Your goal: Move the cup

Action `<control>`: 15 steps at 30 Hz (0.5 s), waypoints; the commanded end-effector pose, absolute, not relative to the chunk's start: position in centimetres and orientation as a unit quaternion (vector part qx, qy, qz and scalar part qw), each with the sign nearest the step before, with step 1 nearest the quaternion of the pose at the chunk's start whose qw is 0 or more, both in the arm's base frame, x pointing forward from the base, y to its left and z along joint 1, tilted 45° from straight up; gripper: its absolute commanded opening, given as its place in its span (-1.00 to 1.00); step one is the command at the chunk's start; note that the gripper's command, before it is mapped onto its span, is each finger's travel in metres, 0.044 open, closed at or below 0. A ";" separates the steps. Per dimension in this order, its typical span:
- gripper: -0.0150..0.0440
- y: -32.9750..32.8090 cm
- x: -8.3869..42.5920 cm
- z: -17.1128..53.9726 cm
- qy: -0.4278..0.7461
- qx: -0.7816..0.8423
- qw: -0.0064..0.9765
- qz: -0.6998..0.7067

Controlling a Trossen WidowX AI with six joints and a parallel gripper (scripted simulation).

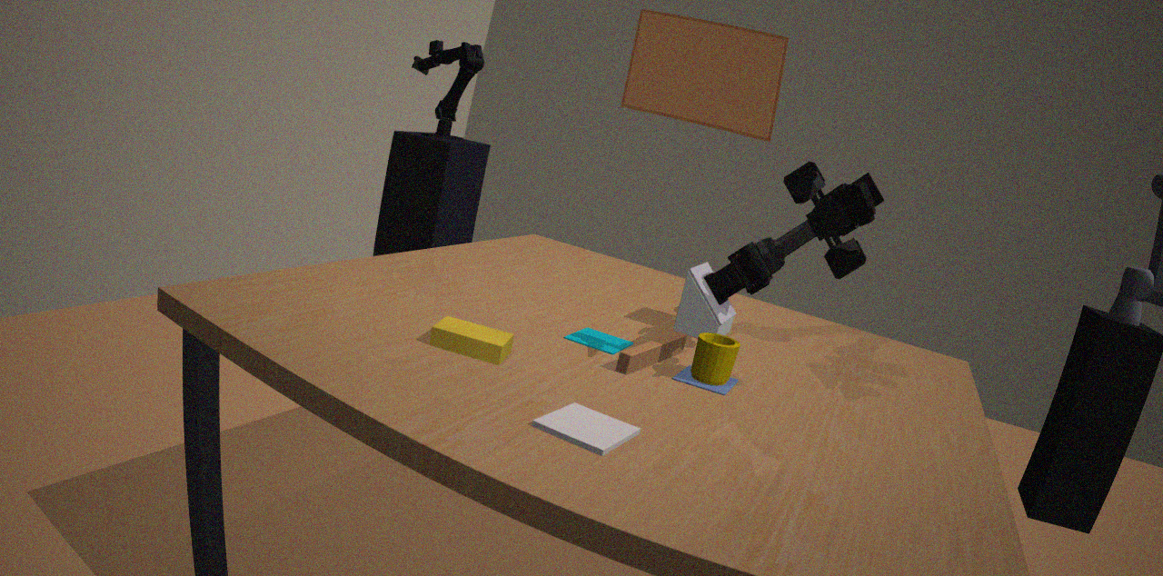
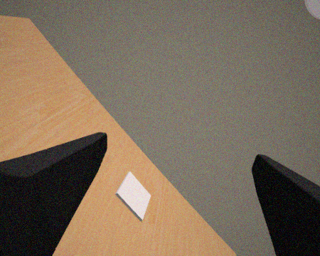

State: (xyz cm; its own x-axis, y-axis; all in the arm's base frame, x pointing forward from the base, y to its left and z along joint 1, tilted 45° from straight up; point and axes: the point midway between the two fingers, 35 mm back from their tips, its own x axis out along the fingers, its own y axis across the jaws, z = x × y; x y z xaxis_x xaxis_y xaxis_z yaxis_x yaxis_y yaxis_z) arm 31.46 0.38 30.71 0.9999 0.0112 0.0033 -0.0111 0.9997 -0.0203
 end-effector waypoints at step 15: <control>0.07 1.5 31.8 11.8 0.555 0.372 0.744 0.004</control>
State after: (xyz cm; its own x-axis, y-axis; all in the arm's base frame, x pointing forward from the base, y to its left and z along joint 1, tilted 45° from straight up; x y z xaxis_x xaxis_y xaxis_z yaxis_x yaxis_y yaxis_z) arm 34.02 0.89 17.23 0.7276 0.2208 -0.6495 0.0663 0.9197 0.3869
